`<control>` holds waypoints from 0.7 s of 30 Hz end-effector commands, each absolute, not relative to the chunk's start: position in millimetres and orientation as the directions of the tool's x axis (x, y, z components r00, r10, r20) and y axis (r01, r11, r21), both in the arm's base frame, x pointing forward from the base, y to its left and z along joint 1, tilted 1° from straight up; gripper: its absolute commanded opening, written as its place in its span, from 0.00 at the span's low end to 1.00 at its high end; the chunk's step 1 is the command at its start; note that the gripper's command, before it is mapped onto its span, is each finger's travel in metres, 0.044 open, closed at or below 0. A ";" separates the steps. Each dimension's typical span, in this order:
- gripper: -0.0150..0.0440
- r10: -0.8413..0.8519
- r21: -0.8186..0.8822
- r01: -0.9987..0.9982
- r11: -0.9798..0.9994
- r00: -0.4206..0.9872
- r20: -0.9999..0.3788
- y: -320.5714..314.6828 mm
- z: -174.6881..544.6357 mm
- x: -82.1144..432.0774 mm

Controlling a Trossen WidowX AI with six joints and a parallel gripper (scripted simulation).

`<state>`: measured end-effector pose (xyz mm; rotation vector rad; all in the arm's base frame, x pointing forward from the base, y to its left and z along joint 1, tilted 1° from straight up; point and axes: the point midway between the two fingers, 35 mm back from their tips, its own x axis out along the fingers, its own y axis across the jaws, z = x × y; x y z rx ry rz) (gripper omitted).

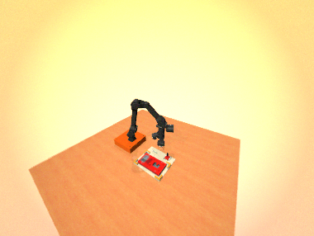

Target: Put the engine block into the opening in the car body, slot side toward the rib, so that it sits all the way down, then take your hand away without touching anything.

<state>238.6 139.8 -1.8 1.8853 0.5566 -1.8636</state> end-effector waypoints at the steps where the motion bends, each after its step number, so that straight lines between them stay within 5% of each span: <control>1: 0.25 -0.009 0.024 0.562 -0.827 0.029 -1.000 142.6 10.9 242.9; 21: 0.25 -0.008 0.024 0.563 -0.826 0.030 -1.000 145.8 72.1 245.1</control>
